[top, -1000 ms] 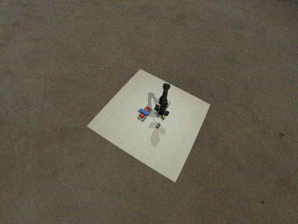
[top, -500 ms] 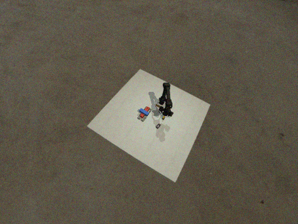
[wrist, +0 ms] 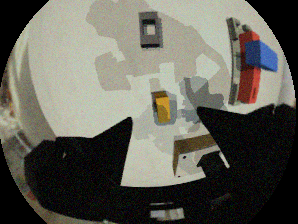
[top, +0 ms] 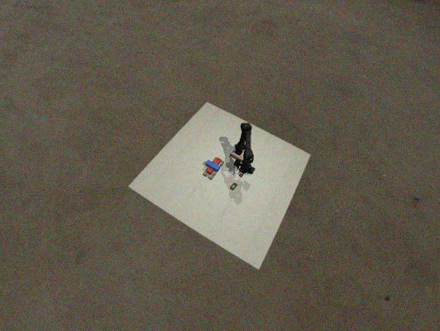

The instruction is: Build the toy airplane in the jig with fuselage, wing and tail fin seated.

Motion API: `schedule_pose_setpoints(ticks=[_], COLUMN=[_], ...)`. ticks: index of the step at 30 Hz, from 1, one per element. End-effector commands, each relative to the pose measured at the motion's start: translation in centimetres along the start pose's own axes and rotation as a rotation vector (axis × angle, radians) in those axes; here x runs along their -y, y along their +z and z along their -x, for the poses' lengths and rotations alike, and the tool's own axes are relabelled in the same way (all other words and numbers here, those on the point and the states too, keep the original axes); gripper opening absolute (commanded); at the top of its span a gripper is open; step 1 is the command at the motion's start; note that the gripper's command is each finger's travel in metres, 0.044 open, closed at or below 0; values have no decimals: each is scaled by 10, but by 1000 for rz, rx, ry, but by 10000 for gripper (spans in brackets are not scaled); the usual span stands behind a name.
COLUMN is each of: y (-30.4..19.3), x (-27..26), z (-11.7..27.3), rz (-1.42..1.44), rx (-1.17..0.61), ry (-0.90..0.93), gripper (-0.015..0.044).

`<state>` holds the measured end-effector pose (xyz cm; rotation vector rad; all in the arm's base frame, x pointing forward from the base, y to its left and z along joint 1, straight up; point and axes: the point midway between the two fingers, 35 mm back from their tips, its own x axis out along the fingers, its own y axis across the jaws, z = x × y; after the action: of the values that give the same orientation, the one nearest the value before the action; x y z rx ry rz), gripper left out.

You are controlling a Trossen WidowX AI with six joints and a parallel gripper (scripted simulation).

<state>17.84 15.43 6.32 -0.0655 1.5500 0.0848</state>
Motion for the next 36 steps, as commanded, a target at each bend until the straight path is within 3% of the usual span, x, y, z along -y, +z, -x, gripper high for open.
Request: schedule_pose_setpoints(ticks=[1, 32, 36], y=[-1, -2, -2], x=[0, 1, 1], z=[-8, -55, -55], rz=[-7, -7, -7], rx=[-6, -7, -7], ry=[-1, -1, -1], gripper=[440, 440, 335])
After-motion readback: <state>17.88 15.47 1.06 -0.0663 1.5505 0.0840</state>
